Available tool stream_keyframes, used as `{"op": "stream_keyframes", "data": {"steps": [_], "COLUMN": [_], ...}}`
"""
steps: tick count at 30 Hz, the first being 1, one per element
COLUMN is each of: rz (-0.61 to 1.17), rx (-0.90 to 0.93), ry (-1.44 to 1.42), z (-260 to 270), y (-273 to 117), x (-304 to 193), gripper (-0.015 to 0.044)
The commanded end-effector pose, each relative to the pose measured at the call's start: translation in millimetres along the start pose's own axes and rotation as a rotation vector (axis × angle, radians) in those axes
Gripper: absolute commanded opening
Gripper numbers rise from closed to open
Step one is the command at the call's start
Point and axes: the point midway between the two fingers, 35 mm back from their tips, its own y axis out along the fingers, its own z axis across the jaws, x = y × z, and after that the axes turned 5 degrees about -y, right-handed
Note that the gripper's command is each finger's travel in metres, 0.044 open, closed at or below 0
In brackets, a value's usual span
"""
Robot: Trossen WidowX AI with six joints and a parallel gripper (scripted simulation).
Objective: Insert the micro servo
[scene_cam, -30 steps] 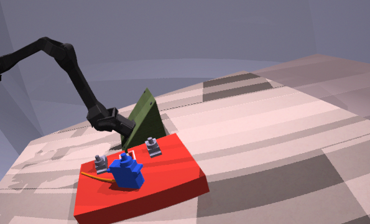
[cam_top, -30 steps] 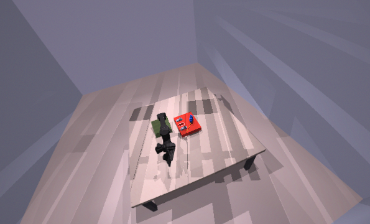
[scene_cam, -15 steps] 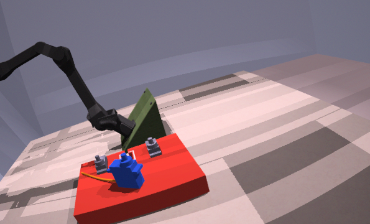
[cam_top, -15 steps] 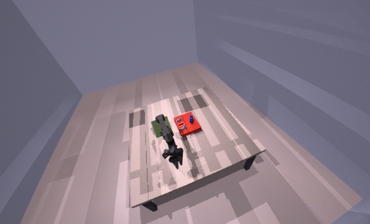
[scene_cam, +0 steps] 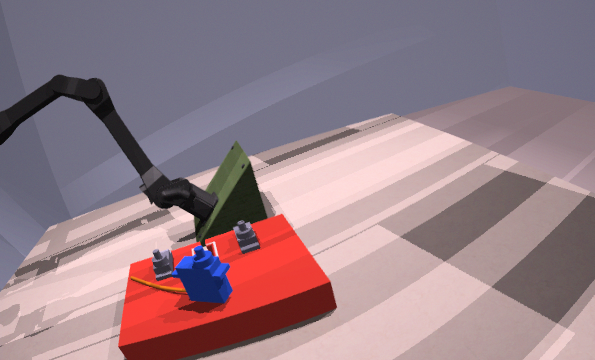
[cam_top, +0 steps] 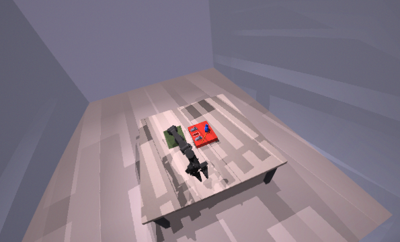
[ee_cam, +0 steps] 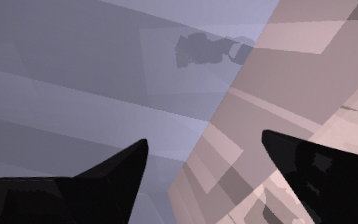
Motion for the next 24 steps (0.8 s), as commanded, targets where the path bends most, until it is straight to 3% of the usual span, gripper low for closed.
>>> {"op": "stream_keyframes", "data": {"steps": [1, 24], "rz": [0.063, 0.443], "rx": [-0.02, -0.099], "ry": [-0.028, -0.289], "z": [-6.0, -27.6], "y": [7.0, 10.4], "x": [-22.5, -158.5], "gripper": [0.044, 0.044]}}
